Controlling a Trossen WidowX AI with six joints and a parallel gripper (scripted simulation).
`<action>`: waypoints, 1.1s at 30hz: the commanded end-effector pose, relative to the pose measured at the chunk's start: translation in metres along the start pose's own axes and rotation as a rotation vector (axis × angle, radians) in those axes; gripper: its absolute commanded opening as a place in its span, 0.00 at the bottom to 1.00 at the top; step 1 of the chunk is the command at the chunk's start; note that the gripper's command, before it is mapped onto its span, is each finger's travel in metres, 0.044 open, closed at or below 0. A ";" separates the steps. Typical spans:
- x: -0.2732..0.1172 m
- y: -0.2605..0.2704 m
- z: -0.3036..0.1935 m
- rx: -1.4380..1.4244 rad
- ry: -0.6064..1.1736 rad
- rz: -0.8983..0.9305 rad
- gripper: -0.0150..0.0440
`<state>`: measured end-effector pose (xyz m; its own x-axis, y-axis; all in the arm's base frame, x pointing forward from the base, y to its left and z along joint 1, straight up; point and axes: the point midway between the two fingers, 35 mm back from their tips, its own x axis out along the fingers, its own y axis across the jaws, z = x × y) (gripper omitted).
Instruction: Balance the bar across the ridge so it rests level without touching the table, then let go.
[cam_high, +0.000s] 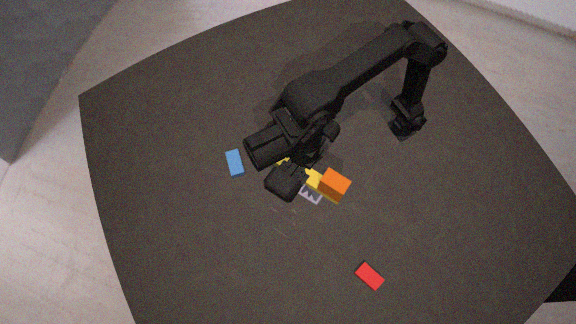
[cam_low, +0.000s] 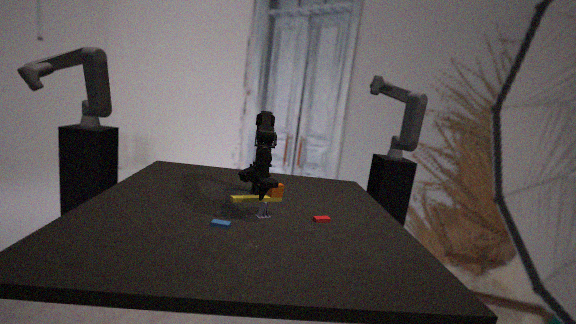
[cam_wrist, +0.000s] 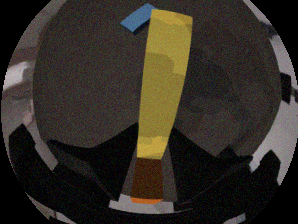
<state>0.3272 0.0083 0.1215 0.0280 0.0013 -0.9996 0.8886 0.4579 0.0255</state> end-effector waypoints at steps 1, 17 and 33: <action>0.001 0.000 0.000 0.003 0.001 -0.003 0.25; 0.003 0.000 0.000 0.003 0.001 -0.003 0.25; 0.004 0.000 0.000 0.003 0.001 -0.003 0.25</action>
<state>0.3273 0.0084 0.1187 0.0281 0.0013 -0.9996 0.8885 0.4582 0.0256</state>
